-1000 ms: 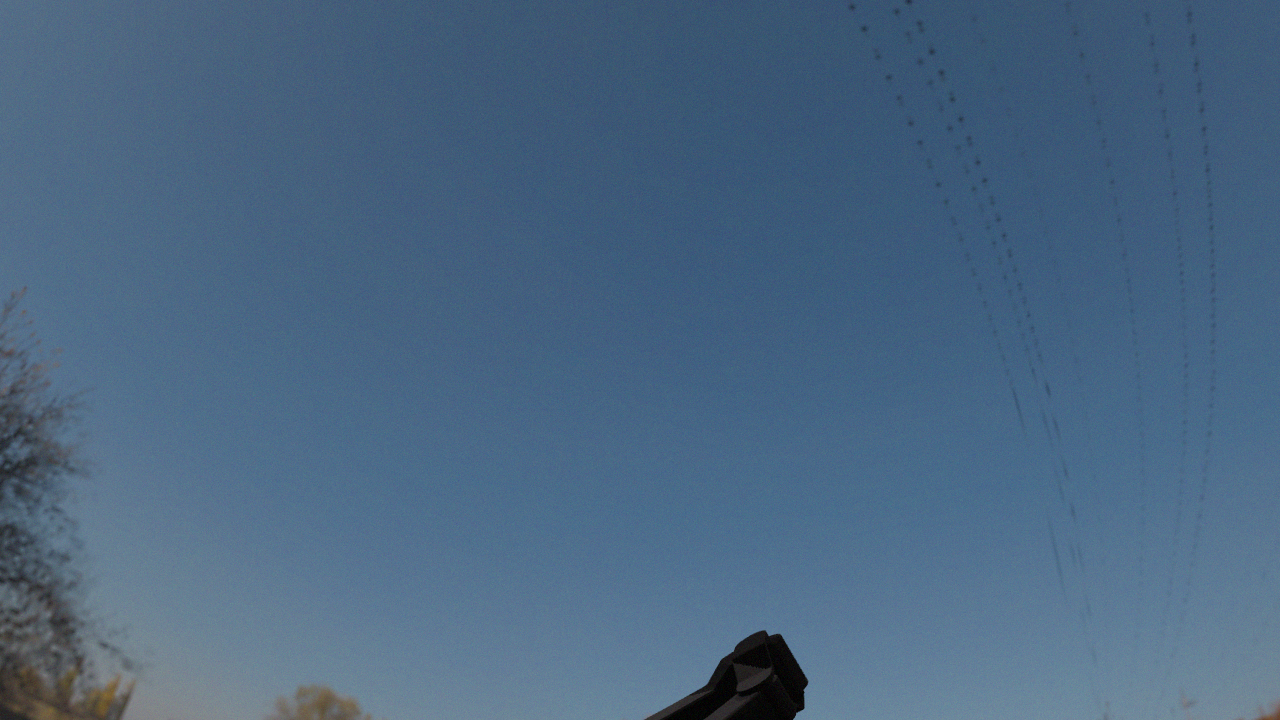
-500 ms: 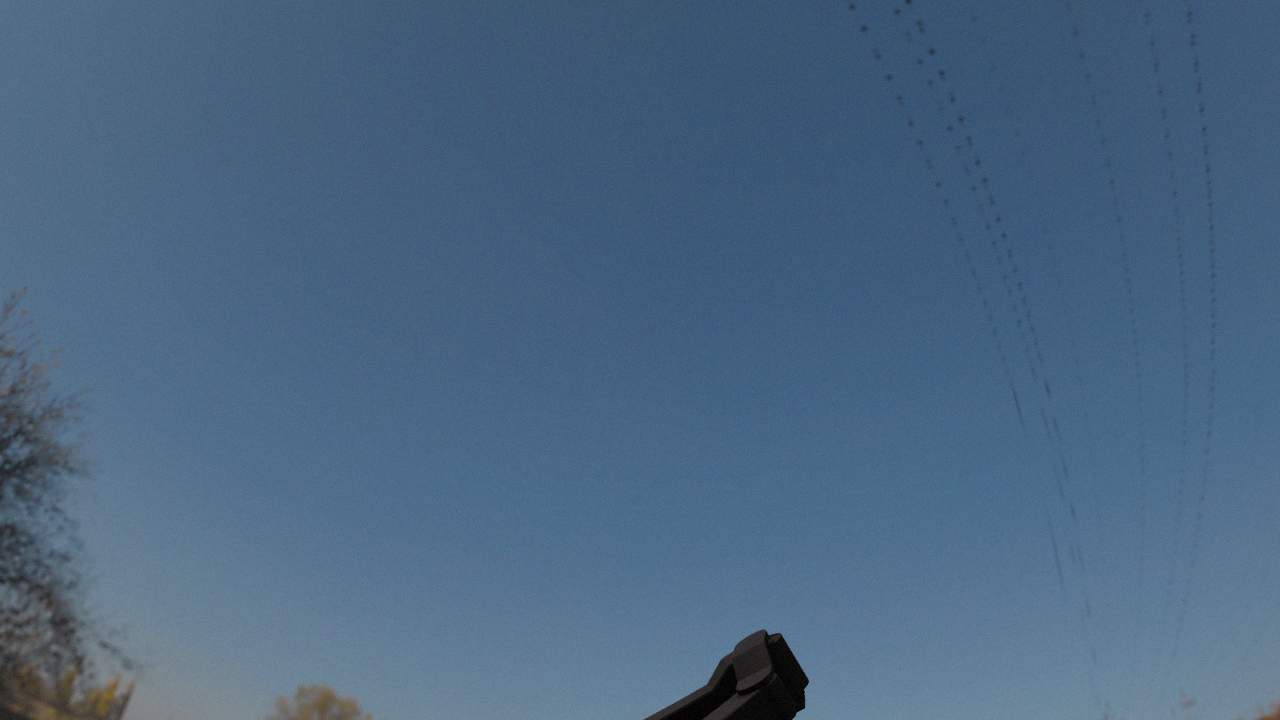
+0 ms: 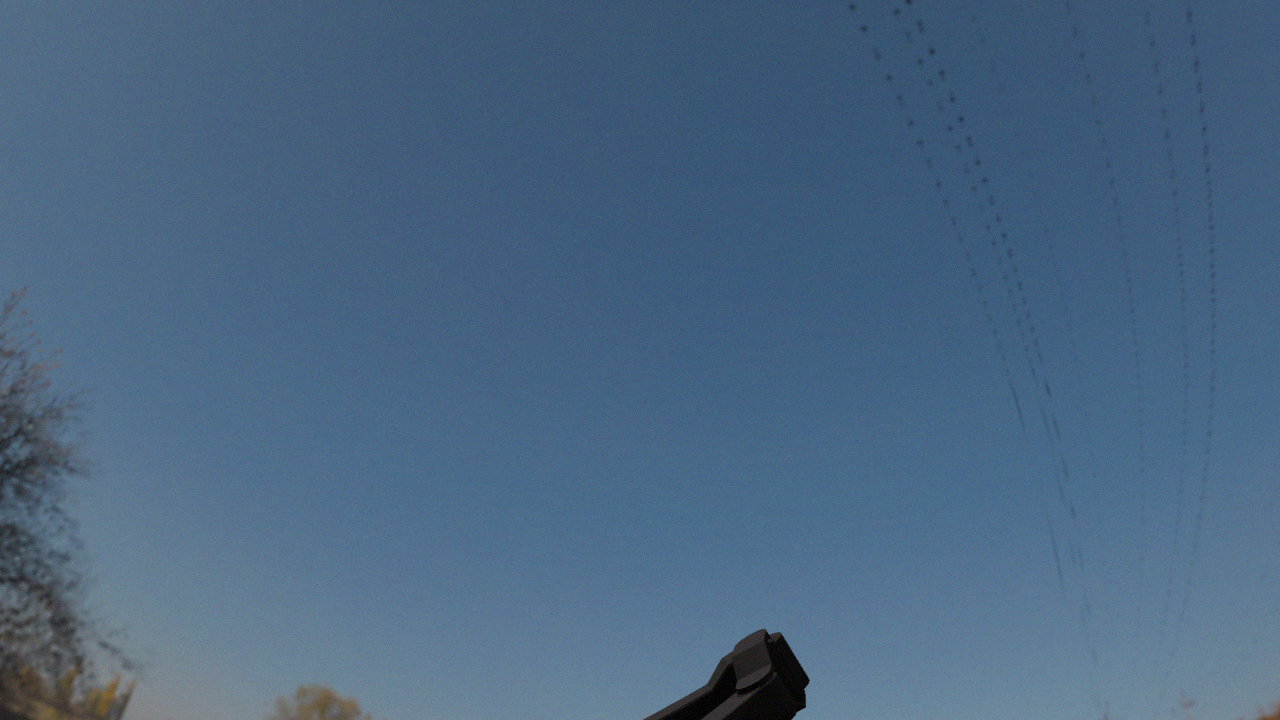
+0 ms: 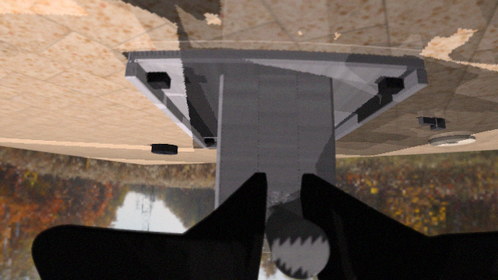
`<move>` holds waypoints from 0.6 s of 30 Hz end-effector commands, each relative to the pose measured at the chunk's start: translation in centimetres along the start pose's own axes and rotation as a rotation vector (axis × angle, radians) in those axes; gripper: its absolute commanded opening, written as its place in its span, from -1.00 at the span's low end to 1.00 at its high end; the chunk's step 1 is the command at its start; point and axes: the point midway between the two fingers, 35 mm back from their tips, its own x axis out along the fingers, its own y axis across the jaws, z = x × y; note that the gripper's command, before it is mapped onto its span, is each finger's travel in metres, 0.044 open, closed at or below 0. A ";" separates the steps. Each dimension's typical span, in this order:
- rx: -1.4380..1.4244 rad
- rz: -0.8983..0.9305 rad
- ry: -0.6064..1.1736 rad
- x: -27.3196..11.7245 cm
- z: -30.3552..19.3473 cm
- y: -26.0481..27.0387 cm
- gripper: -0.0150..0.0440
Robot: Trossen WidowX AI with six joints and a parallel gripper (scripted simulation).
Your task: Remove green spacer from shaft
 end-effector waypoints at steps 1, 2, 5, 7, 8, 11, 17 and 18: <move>-0.005 0.005 0.001 0.3 -0.1 0.1 -0.49; -0.005 0.005 0.001 0.3 -0.1 0.1 -0.49; -0.005 0.005 0.002 0.4 -0.2 0.1 -0.49; -0.005 0.005 0.002 0.5 -0.2 0.1 -0.49; -0.005 0.005 0.002 0.5 -0.3 0.1 -0.49; -0.005 0.005 0.002 0.6 -0.3 0.1 -0.49; -0.005 0.005 0.002 0.8 -0.4 0.1 -0.49; -0.005 0.004 0.002 0.9 -0.5 0.1 -0.49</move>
